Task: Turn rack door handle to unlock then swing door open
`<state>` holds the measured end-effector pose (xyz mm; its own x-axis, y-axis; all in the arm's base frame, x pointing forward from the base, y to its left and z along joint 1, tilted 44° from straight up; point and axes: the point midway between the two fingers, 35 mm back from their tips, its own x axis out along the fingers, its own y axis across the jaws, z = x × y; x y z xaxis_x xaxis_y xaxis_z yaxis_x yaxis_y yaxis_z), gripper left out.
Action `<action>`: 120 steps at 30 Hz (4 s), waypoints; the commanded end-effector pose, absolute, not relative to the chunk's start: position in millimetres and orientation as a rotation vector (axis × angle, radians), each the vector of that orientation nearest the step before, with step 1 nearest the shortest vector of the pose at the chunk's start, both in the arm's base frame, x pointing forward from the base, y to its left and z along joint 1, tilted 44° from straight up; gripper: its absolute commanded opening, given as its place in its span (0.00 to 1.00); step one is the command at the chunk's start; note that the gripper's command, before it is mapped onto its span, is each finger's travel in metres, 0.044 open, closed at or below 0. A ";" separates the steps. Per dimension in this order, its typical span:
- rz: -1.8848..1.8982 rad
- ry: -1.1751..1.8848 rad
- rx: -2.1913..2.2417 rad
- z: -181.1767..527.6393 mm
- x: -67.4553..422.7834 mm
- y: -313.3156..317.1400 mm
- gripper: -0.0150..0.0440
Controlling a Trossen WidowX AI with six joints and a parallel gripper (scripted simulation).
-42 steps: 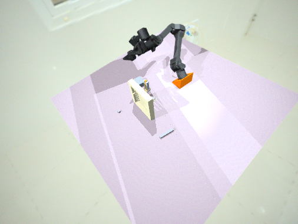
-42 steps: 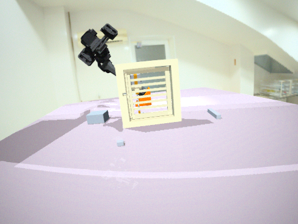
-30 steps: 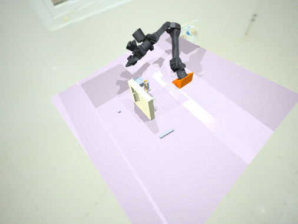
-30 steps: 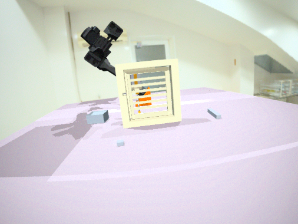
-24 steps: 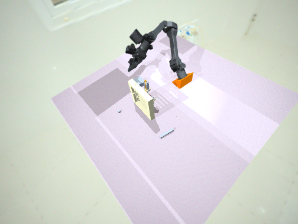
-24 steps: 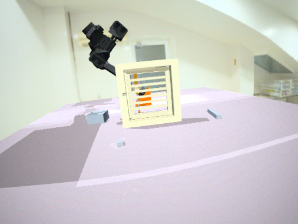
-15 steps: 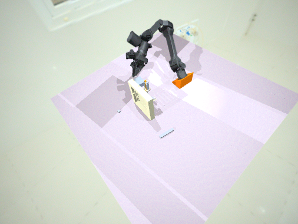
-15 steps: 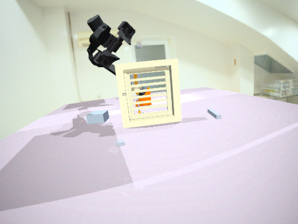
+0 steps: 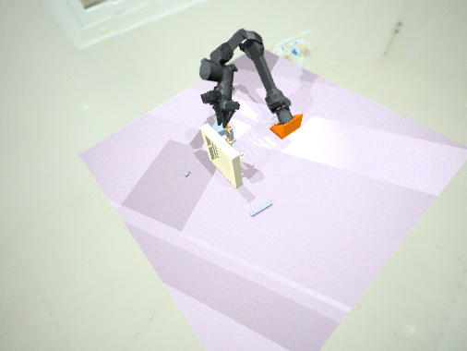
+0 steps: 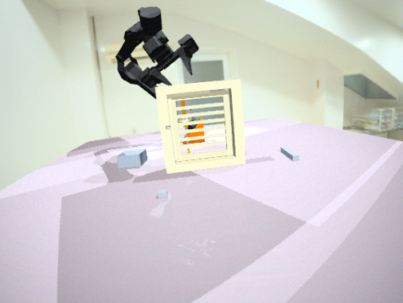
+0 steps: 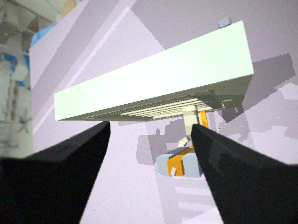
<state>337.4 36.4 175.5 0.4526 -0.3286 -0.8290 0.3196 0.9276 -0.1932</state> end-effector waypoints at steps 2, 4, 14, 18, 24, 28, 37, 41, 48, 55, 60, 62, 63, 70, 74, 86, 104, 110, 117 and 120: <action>-0.468 1.100 -0.073 170.6 331.9 38.5 0.75; -0.497 1.133 -0.107 168.9 329.1 39.7 0.75; -0.635 1.256 -0.314 168.8 317.3 46.6 0.75; -0.684 1.286 -0.409 172.1 314.5 49.5 0.75; -0.694 1.299 -0.428 171.0 314.4 48.5 0.75; -0.700 1.323 -0.433 166.3 314.9 44.2 0.75; -0.712 1.377 -0.439 155.8 315.7 34.3 0.75; -0.717 1.402 -0.442 151.2 315.8 30.0 0.75; -0.723 1.446 -0.447 143.0 315.6 22.1 0.75; -0.728 1.491 -0.450 134.9 315.1 14.3 0.75; -0.731 1.524 -0.451 129.1 314.4 8.7 0.75; -0.732 1.537 -0.452 126.8 314.1 6.4 0.75; -0.733 1.544 -0.452 125.7 314.0 5.3 0.75; -0.734 1.560 -0.452 122.8 313.5 2.5 0.61; -0.734 1.560 -0.452 122.8 313.5 2.5 0.47; -0.734 1.560 -0.452 122.8 313.5 2.5 0.33; -1.062 1.333 -0.103 122.4 313.4 2.7 0.29; -1.247 1.162 0.117 122.5 313.5 2.7 0.29; -1.439 0.937 0.373 122.5 313.5 2.6 0.29; -1.512 0.833 0.482 122.6 313.5 2.6 0.29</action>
